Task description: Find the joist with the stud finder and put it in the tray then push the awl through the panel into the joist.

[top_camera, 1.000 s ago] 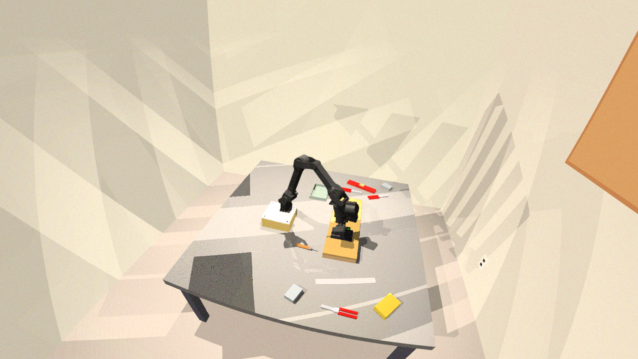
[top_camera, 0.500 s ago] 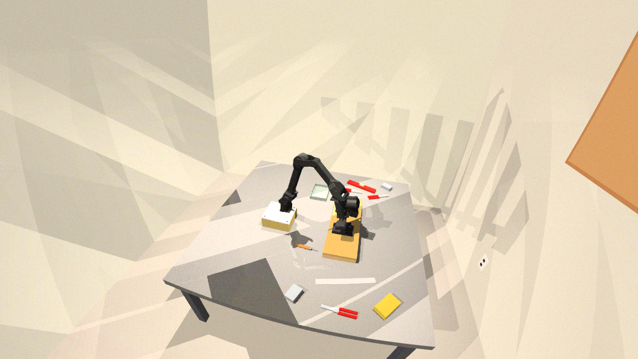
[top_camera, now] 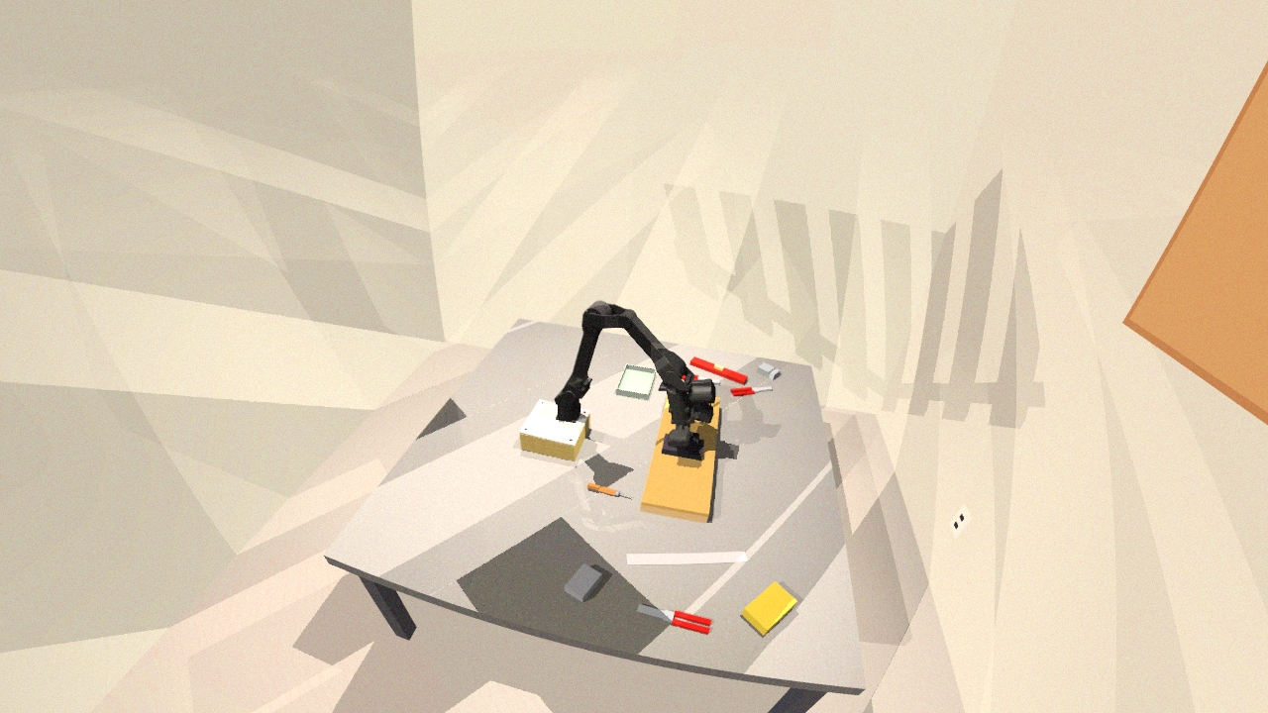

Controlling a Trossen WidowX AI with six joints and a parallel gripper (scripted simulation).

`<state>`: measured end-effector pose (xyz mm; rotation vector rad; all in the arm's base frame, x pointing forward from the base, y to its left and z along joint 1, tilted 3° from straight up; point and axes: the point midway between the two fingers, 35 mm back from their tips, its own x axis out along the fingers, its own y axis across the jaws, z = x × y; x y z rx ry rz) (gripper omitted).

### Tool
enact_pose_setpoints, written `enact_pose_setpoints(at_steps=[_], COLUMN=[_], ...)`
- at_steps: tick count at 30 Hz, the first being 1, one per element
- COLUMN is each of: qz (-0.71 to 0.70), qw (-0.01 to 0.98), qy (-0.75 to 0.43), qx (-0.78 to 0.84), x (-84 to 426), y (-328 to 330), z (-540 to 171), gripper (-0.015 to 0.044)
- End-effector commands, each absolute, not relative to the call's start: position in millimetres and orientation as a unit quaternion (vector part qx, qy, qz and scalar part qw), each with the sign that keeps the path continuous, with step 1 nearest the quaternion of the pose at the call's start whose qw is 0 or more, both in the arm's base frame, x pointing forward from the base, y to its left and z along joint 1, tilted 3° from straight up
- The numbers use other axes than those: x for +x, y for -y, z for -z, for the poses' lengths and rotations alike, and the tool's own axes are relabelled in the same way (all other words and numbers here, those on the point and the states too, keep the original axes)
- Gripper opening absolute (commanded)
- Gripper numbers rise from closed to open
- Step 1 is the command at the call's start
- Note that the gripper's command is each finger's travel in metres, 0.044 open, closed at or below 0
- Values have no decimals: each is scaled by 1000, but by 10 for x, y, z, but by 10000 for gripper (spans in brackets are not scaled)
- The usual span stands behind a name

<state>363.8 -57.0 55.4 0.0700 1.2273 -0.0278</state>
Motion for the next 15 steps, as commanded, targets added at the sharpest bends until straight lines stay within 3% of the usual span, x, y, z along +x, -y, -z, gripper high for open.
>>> enact_pose_setpoints(at_steps=[1,15], qz=[12,11], qw=[817,817], qy=[-576,-576], qx=[34,35], x=[3631,3655], y=[442,75], z=[-555,-571], gripper=[0,0])
